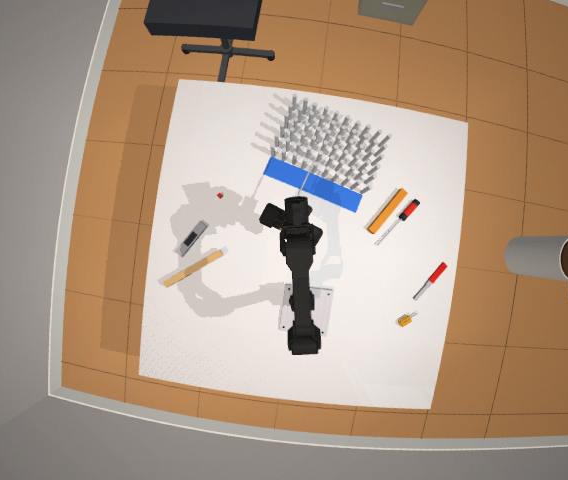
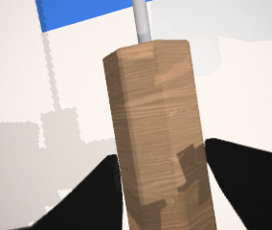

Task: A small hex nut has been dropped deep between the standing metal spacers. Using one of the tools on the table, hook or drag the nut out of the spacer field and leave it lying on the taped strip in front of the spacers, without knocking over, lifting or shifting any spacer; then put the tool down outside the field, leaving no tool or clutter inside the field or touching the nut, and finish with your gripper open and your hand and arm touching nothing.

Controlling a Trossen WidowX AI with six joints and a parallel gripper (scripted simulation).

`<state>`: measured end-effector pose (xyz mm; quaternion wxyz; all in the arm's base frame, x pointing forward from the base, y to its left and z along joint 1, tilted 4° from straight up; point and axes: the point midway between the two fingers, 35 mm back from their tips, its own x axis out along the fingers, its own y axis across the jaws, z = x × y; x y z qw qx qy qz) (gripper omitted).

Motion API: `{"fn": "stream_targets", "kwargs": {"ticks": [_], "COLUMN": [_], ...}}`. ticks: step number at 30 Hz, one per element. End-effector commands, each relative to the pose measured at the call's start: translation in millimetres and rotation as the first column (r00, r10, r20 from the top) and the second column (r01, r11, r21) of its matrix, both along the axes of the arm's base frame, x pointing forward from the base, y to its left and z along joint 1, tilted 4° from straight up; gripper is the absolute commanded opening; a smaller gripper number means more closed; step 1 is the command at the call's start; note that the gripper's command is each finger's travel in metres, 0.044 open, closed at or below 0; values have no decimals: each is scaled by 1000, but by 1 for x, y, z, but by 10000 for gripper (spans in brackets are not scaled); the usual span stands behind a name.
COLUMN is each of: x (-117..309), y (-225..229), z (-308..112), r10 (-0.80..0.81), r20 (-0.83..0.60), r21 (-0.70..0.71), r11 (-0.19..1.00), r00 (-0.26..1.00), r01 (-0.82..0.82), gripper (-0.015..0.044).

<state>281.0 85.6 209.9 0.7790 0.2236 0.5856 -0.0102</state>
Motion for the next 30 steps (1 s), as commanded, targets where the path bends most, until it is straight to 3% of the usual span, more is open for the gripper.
{"fn": "stream_targets", "kwargs": {"ticks": [1,7,30], "x": [-3,0,4], "y": [4,6,14], "z": [-2,-13,-123], "r10": [39,40,34], "r20": [7,7,9], "r21": [1,1,1], "r11": [999,999,999], "r00": [999,999,999], "r01": [-39,-40,-34], "gripper": [0,0,0]}}
